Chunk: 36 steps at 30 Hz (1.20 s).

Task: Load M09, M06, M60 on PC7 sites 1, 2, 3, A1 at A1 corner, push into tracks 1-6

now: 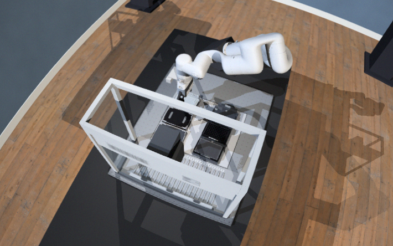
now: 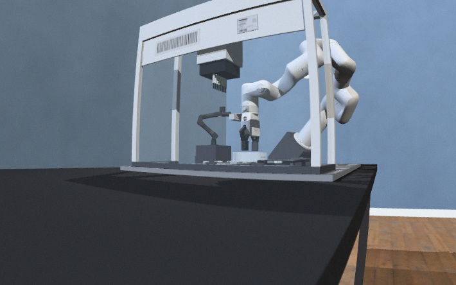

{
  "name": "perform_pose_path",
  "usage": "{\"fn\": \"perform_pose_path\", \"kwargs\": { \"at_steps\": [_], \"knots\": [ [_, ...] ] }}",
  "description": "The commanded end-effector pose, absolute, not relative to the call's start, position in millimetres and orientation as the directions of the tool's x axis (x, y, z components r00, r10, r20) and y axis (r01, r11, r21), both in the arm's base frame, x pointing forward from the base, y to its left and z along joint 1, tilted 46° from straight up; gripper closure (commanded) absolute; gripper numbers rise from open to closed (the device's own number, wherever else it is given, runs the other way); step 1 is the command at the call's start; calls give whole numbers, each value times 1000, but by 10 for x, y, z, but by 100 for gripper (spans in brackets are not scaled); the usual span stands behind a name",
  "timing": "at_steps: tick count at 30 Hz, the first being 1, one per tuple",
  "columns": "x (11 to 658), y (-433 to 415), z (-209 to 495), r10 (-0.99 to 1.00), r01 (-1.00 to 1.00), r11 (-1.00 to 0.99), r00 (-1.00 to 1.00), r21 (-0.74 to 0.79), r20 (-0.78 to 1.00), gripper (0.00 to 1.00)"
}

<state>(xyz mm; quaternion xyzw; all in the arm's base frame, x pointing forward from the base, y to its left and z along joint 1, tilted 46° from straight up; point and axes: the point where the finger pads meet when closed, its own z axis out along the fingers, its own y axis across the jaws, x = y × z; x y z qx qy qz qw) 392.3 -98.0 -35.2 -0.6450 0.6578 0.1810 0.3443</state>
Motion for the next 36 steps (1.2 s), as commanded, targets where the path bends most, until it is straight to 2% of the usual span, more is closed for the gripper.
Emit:
{"fn": "perform_pose_path", "kwargs": {
  "at_steps": [1,36],
  "knots": [
    [3932,-996,-357,-727,-972,105,68,-208,-684,0],
    [3978,-855,-501,-727,-972,105,68,-208,-684,0]
  ]
}}
